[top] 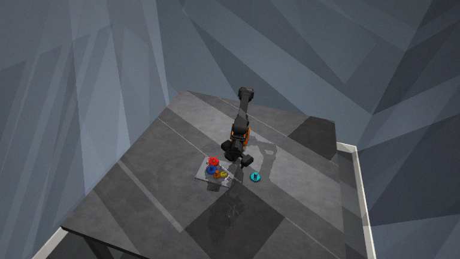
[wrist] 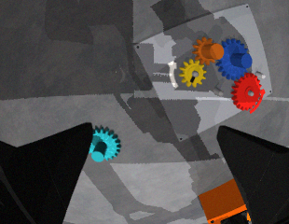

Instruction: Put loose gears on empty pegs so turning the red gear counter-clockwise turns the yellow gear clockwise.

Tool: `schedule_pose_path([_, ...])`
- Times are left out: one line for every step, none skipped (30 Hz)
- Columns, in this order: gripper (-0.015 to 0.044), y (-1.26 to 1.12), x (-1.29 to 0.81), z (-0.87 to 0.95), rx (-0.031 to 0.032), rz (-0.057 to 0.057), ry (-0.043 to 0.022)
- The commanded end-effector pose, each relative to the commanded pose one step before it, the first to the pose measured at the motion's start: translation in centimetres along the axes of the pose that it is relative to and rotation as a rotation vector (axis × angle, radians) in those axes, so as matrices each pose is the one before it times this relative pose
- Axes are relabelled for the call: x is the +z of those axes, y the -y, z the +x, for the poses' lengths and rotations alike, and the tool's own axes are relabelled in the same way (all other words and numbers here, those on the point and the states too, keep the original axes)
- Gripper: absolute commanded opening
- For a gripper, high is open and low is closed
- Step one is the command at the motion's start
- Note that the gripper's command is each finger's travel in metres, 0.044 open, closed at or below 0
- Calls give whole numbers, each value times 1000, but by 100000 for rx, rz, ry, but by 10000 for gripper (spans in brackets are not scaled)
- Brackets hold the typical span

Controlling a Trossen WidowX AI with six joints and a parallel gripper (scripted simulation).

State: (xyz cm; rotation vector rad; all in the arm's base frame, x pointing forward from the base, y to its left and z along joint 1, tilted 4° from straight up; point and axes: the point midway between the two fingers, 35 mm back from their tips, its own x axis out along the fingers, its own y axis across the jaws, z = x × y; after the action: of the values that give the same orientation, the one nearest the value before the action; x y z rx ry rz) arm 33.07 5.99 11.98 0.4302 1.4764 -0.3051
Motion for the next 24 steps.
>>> schedule_pose_path([440, -4279, -5496, -736, -617, 329, -649])
schedule_pose_path([440, -852, -1306, -223, 130, 2, -41])
schedule_pose_path([440, -776, -1329, -225, 146, 4, -46])
schedule_pose_path([440, -704, -1352, -227, 161, 5, -53])
schedule_pose_path([440, -632, -1375, -230, 176, 6, -62])
schedule_pose_path([440, -521, -1290, -216, 176, 7, -67])
schedule_pose_path([440, -459, -1304, -219, 188, 8, -77])
schedule_pose_path([440, -397, -1315, -221, 199, 9, -88])
schedule_pose_path([440, -335, -1323, -224, 210, 11, -101])
schedule_pose_path([440, -274, -1328, -226, 220, 12, -114])
schedule_pose_path([440, -209, -1307, -224, 225, 13, -127])
schedule_pose_path([440, -119, -996, -172, 177, 11, -107])
schedule_pose_path([440, -55, -597, -104, 108, 7, -68])
schedule_pose_path([440, -16, -199, -35, 36, 2, -24])
schedule_pose_path([440, 0, 0, 0, 0, 0, 0])
schedule_pose_path([440, 0, 0, 0, 0, 0, 0])
schedule_pose_path([440, 0, 0, 0, 0, 0, 0])
schedule_pose_path([440, 0, 0, 0, 0, 0, 0])
schedule_pose_path([440, 0, 0, 0, 0, 0, 0])
schedule_pose_path([440, 0, 0, 0, 0, 0, 0])
schedule_pose_path([440, 0, 0, 0, 0, 0, 0])
schedule_pose_path([440, 0, 0, 0, 0, 0, 0])
schedule_pose_path([440, 0, 0, 0, 0, 0, 0])
schedule_pose_path([440, 0, 0, 0, 0, 0, 0])
